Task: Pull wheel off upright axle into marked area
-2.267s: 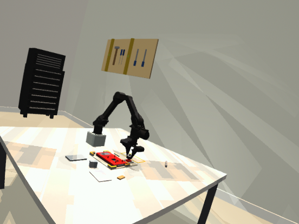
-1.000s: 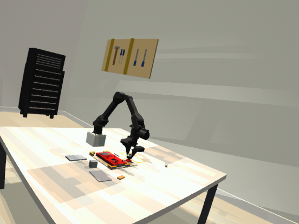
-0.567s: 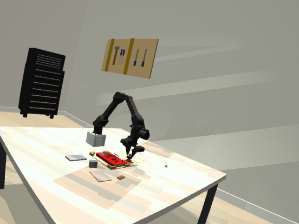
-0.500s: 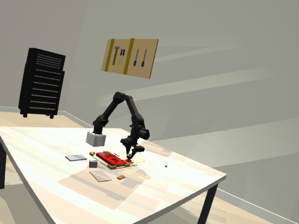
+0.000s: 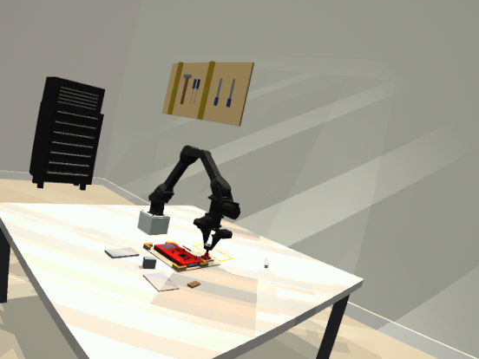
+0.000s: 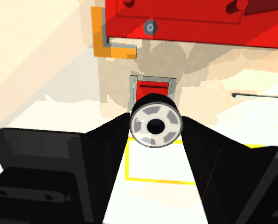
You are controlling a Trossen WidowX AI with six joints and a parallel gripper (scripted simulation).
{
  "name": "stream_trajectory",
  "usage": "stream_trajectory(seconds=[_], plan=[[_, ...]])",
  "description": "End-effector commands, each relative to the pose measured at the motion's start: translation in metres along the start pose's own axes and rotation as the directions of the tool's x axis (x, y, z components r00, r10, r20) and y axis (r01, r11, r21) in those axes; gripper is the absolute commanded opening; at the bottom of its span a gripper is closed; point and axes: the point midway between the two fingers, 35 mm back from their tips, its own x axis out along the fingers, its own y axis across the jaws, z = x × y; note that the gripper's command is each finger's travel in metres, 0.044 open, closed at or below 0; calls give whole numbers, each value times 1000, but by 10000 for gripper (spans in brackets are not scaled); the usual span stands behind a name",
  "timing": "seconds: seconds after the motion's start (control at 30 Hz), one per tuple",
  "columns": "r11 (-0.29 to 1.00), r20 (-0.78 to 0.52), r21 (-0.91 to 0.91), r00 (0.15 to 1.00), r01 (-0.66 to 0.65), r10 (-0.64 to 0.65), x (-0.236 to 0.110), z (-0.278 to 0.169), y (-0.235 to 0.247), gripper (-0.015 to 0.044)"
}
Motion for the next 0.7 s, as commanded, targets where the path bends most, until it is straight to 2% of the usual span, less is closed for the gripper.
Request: stream_trajectory(seconds=[0.0, 0.67], plan=[[1000, 1, 0, 1000, -3, 3, -3, 0, 1, 0], [1000, 0, 0, 1000, -5, 5, -10, 0, 0, 0]])
